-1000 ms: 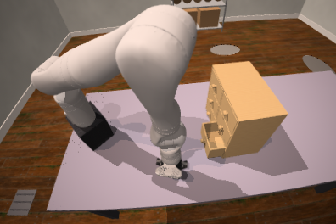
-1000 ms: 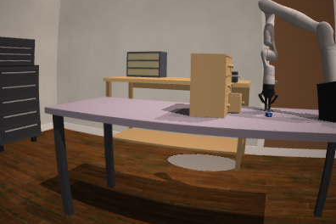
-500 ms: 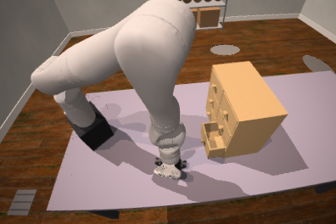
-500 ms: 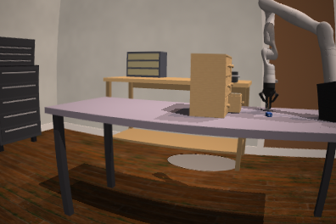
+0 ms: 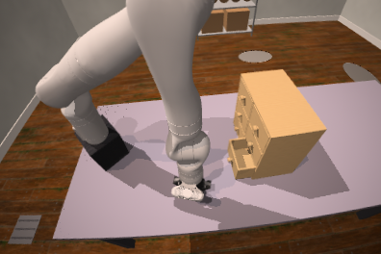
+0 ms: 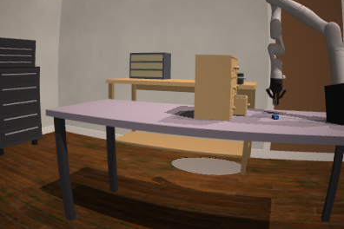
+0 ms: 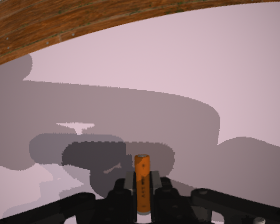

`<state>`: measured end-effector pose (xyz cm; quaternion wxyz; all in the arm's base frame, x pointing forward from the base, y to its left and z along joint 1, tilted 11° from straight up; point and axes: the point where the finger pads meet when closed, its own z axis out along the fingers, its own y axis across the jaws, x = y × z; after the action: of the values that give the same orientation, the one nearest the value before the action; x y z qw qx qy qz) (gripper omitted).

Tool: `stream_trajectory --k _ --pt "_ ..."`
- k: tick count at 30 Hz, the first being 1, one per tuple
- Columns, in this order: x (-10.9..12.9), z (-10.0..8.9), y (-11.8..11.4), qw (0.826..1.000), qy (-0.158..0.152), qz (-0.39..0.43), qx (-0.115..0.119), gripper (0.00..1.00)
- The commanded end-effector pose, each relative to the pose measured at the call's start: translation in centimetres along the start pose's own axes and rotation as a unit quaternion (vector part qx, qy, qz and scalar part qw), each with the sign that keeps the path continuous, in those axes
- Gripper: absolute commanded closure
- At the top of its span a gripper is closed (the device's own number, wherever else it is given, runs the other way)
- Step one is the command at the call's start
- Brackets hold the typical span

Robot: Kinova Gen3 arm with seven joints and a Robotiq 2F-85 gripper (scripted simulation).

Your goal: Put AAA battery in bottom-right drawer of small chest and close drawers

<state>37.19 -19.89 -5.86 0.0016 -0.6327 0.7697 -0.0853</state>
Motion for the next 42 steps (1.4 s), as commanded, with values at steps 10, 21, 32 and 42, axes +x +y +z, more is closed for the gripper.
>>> stream_trajectory --k 10,21,32,42 --pt "-0.8 -3.4 -0.8 1.000 0.001 -0.012 0.008 0.95" --pt "-0.8 -5.6 -0.7 1.000 0.001 -0.012 0.008 0.95" --pt "-0.8 -5.8 -0.7 1.000 0.001 -0.012 0.008 0.95" --pt "-1.6 -5.7 -1.0 0.999 0.000 -0.032 0.008 0.95"
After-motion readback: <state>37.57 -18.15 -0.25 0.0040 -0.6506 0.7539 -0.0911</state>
